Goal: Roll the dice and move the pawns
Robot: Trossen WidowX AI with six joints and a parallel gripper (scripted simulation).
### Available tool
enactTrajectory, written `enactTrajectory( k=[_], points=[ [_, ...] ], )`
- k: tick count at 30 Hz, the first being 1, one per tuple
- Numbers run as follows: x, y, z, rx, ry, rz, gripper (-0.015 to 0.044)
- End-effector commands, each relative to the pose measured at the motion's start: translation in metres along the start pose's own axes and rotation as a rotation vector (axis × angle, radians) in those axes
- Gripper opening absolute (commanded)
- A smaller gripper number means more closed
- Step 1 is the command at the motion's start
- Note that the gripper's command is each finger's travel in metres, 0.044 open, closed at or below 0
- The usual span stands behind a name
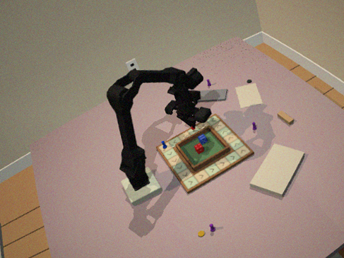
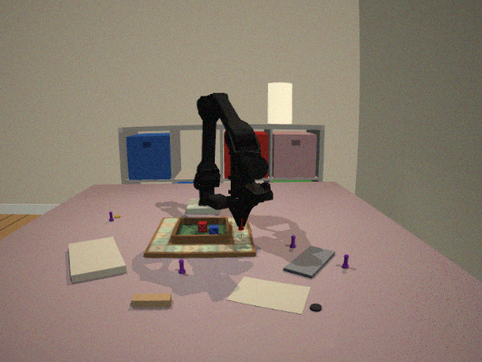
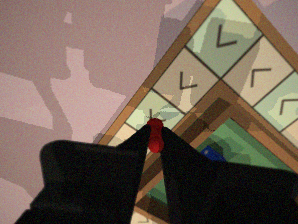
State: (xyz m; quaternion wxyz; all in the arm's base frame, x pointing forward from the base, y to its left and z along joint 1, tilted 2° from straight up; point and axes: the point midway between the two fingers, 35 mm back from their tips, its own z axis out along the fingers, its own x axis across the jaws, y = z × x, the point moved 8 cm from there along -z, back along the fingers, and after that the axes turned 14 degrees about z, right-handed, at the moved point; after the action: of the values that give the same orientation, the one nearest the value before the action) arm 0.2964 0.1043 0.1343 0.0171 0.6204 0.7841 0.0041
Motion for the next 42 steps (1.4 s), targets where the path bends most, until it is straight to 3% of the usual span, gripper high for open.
enactTrajectory(
  k=[1, 12, 29, 32, 35, 42],
  points=[
    [0.000, -0.001, 0.004, 0.000, -0.002, 0.002, 0.0000],
    [0.000, -0.001, 0.019, 0.001, -0.002, 0.002, 0.0000],
    [0.000, 0.001, 0.003, -0.006, 0.000, 0.002, 0.0440],
    [0.000, 0.000, -0.030, 0.000, -0.001, 0.002, 0.0440],
    [0.000, -0.001, -0.033, 0.000, -0.002, 0.002, 0.0440],
    [0.024, -0.057, -0.042, 0.005, 0.000, 0.394, 0.0256]
  ],
)
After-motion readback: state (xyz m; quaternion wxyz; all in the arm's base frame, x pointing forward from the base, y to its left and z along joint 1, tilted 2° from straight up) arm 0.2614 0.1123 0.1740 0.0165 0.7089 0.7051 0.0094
